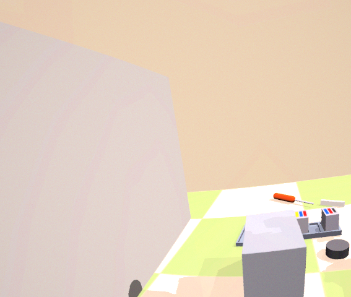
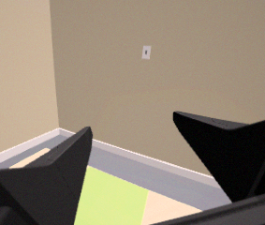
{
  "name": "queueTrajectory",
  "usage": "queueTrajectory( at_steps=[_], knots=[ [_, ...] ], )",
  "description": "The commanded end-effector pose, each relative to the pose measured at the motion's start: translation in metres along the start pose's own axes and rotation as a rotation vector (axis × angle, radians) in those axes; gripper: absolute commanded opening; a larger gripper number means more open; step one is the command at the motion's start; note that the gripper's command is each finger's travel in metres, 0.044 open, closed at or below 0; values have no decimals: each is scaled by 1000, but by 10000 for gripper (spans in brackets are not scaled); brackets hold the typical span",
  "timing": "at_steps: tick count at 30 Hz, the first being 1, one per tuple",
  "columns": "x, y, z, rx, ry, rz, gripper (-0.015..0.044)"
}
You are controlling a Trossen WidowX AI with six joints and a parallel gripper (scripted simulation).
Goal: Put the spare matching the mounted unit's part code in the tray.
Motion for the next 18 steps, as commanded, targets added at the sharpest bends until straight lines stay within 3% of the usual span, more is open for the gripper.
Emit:
queueTrajectory(
  at_steps=[1,8,13,18],
  knots=[
    [0,0,0,0,0,0,426],
    [1,9,4,-20,0,45,440],
    [-1,80,23,-165,9,367,440],
    [-27,152,32,-321,28,695,440]
  ],
)
Point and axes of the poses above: the point midway between the two fingers, 35 mm back from their tips, its own x axis out along the fingers, its own y axis across the jaws, z = x × y, the point moved 3 cm from there along -x, back along the fingers, and after that the axes turned 9 degrees about x, right-handed, at the moved point
